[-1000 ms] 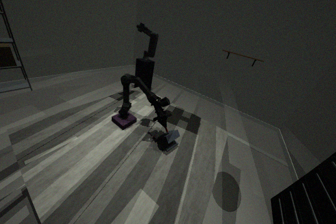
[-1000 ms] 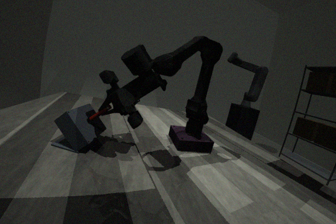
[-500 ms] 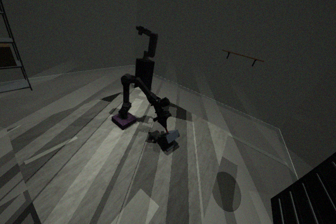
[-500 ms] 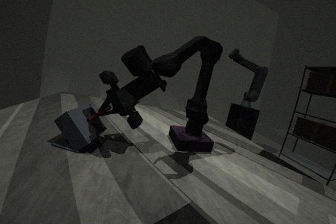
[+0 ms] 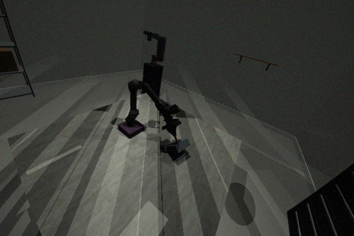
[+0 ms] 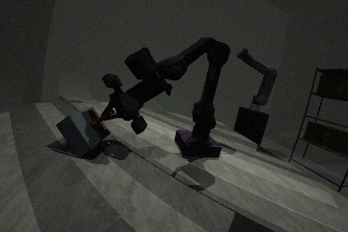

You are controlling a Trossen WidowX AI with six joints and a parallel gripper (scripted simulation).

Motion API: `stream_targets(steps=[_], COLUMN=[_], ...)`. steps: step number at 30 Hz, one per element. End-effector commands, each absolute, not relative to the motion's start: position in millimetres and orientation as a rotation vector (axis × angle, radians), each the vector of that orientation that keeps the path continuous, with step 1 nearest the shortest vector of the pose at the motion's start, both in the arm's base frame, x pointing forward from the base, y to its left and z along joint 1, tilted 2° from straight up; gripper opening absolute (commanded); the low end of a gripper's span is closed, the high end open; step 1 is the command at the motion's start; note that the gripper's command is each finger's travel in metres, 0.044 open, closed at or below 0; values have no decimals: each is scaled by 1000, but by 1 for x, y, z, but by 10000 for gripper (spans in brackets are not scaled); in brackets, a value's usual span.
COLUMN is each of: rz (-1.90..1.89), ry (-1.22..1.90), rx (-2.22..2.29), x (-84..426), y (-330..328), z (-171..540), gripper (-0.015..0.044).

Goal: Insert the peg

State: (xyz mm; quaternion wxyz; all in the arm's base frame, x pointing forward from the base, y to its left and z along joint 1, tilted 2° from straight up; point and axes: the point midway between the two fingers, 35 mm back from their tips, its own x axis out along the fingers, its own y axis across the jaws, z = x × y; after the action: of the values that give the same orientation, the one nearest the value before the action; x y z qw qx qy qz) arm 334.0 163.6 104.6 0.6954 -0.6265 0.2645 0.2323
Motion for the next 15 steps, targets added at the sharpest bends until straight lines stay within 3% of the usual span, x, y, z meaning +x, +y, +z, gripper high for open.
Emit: stream_targets(steps=[1, 15], rz=[523, 523], ry=[594, 594], rx=[-1402, -1402], x=[335, 336], y=[164, 164], z=[102, 100], gripper=[0, 0])
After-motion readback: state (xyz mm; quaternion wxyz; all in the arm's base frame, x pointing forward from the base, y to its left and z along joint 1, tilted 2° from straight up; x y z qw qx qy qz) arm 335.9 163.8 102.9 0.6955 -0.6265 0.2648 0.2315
